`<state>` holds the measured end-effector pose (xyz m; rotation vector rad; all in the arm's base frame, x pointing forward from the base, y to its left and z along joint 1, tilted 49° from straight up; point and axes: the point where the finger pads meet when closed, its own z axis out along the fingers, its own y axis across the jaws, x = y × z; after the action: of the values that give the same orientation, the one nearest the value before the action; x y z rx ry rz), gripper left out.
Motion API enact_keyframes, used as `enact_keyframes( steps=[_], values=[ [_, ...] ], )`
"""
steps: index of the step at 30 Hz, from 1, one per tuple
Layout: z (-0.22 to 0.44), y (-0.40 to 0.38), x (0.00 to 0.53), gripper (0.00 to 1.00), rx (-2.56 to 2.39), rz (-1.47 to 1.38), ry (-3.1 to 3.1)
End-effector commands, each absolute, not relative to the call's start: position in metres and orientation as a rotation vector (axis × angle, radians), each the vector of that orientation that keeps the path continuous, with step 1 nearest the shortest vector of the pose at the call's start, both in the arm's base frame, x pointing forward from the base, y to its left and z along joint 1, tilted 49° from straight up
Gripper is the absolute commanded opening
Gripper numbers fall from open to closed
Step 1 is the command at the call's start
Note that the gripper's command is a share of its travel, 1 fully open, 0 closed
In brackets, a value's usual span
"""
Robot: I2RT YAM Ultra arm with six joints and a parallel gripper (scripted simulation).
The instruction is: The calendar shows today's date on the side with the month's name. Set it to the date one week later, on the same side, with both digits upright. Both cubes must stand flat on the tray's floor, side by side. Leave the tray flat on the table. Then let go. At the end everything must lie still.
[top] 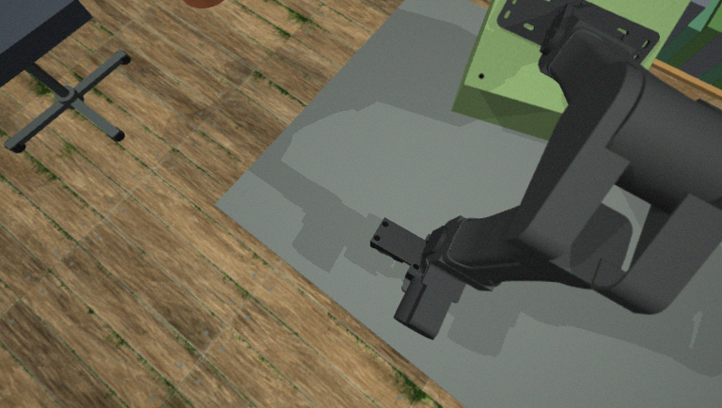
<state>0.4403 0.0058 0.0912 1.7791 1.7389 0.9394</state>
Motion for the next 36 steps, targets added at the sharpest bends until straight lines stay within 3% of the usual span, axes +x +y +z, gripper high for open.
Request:
enact_keyframes(
  steps=[1, 36],
  values=[
    [0.0936, 0.0040, 0.4408, 0.27, 1.776, 0.935, 1.729],
    [0.0909, 0.0044, 0.4438, 0.27, 1.776, 0.935, 1.729]
  ],
)
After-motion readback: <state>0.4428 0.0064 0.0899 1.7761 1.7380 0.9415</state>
